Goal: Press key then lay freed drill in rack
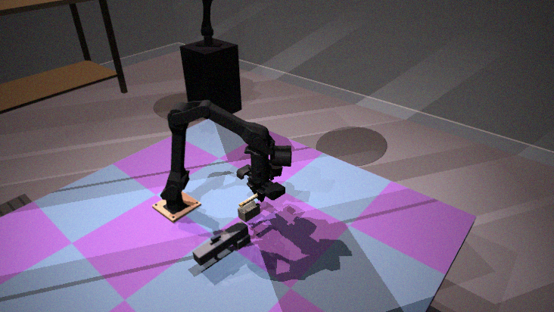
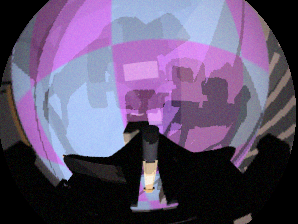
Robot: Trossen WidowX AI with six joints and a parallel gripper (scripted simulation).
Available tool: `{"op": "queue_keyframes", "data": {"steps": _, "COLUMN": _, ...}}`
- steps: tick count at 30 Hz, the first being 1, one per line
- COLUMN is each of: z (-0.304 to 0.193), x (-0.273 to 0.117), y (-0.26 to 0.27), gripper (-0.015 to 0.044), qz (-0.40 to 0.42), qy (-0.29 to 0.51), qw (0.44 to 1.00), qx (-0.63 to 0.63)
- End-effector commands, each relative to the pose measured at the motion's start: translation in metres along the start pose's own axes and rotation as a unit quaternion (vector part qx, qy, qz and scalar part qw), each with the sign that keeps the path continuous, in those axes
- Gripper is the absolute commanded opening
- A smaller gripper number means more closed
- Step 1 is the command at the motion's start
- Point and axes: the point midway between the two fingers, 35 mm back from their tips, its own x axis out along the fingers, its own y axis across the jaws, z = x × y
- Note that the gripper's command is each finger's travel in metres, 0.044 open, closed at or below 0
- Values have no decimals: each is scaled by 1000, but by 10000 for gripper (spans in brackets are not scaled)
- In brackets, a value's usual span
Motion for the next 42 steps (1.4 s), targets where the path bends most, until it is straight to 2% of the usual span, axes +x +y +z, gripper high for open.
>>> {"op": "queue_keyframes", "data": {"steps": 1, "z": 3, "x": -3, "y": 6, "gripper": 0, "qz": -2, "qy": -4, "qw": 1000, "qx": 0}}
{"op": "queue_keyframes", "data": {"steps": 10, "z": 7, "x": -5, "y": 17, "gripper": 0, "qz": -2, "qy": -4, "qw": 1000, "qx": 0}}
{"op": "queue_keyframes", "data": {"steps": 42, "z": 8, "x": 41, "y": 16, "gripper": 0, "qz": -2, "qy": -4, "qw": 1000, "qx": 0}}
